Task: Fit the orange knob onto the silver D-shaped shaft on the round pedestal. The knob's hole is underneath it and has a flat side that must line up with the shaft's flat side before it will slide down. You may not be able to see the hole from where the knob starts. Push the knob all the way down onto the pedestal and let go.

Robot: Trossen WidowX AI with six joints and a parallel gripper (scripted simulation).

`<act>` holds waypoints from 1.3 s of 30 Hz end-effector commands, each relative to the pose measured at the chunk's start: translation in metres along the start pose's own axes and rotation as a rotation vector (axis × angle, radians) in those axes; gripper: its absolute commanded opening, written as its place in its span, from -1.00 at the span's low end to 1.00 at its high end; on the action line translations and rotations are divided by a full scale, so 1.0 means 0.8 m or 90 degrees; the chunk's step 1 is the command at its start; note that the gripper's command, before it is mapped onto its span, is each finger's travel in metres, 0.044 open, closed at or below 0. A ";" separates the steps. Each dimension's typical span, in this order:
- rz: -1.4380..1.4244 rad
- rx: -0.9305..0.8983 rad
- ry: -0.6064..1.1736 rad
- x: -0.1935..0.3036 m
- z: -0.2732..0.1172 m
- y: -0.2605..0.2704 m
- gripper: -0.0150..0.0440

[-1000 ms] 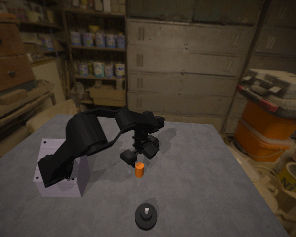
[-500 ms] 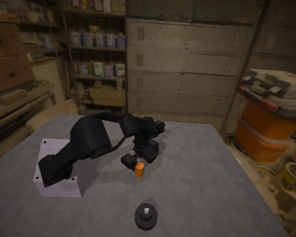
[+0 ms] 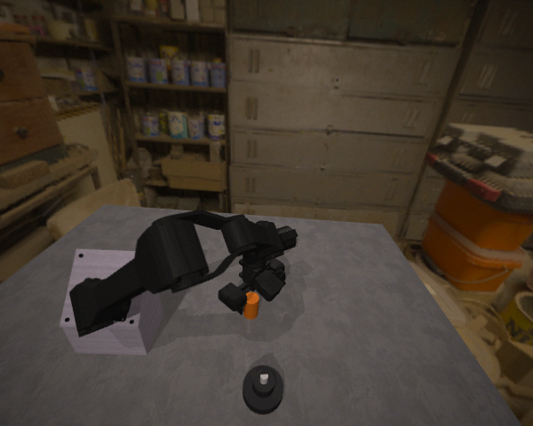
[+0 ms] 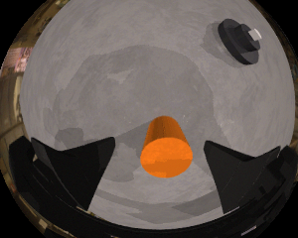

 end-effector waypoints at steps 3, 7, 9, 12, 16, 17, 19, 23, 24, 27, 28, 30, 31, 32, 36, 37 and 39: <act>-0.006 0.007 0.000 0.003 0.015 -0.002 1.00; -0.006 0.007 0.000 0.003 0.023 -0.003 1.00; -0.006 0.007 0.000 0.003 0.027 -0.003 1.00; -0.006 0.008 -0.001 0.003 0.032 -0.004 1.00; -0.006 0.008 -0.001 0.004 0.037 -0.004 1.00; -0.006 0.008 -0.001 0.004 0.037 -0.004 0.91; -0.006 0.008 -0.001 0.004 0.037 -0.004 0.73; -0.006 0.008 -0.001 0.004 0.037 -0.004 0.38; -0.006 0.008 -0.001 0.004 0.037 -0.004 0.29; -0.006 0.008 -0.001 0.004 0.037 -0.004 0.09; -0.006 0.008 -0.001 0.004 0.037 -0.004 0.06; -0.006 0.008 -0.001 0.004 0.037 -0.004 0.02; -0.006 0.008 -0.001 0.004 0.037 -0.004 0.00; -0.006 0.008 -0.001 0.004 0.037 -0.004 -0.03; -0.006 0.008 -0.001 0.003 0.032 -0.003 -0.38; -0.006 0.007 0.000 0.003 0.028 -0.002 -0.47; -0.006 0.006 0.000 0.002 0.021 -0.001 -0.49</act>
Point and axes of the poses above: the point midway between the two fingers, 35 mm back from their tips, its own z axis out along the fingers, its own y axis across the jaws, x = y × z, the point moved 7 cm from there along -z, back along the fingers, and after that the axes turned 8 degrees about -z, right-handed, at the moved point
